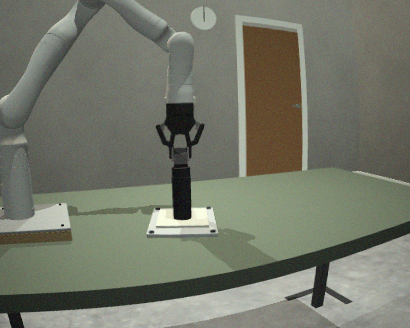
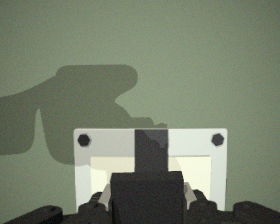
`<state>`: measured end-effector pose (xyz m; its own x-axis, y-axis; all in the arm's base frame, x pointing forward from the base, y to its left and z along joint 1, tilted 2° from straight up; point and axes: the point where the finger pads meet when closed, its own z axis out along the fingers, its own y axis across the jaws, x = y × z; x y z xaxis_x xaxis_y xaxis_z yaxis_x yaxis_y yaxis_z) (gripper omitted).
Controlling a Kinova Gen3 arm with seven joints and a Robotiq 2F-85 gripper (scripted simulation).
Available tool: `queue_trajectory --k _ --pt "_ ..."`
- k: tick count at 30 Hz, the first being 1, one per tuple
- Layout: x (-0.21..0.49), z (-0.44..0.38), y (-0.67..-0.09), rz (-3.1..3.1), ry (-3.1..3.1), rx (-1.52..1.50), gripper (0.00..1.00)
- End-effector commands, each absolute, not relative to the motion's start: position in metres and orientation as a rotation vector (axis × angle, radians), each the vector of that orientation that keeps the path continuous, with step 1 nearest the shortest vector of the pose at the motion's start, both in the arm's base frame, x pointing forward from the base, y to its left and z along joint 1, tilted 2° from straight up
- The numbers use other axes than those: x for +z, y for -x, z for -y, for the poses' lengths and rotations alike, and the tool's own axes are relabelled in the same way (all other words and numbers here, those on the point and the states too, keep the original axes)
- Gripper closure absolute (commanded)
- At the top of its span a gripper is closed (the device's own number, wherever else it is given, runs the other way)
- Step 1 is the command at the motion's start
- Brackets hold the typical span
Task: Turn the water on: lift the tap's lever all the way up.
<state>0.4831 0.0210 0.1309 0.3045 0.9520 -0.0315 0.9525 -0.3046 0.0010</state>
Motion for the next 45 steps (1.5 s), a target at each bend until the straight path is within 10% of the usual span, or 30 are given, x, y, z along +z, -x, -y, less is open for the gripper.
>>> queue_trajectory --k 1,45 --pt "0.1424 -0.016 -0.4825 -1.833 -2.523 -0.028 0.9" --pt "0.1461 -0.014 -0.4818 -1.833 -2.523 -0.028 0.9"
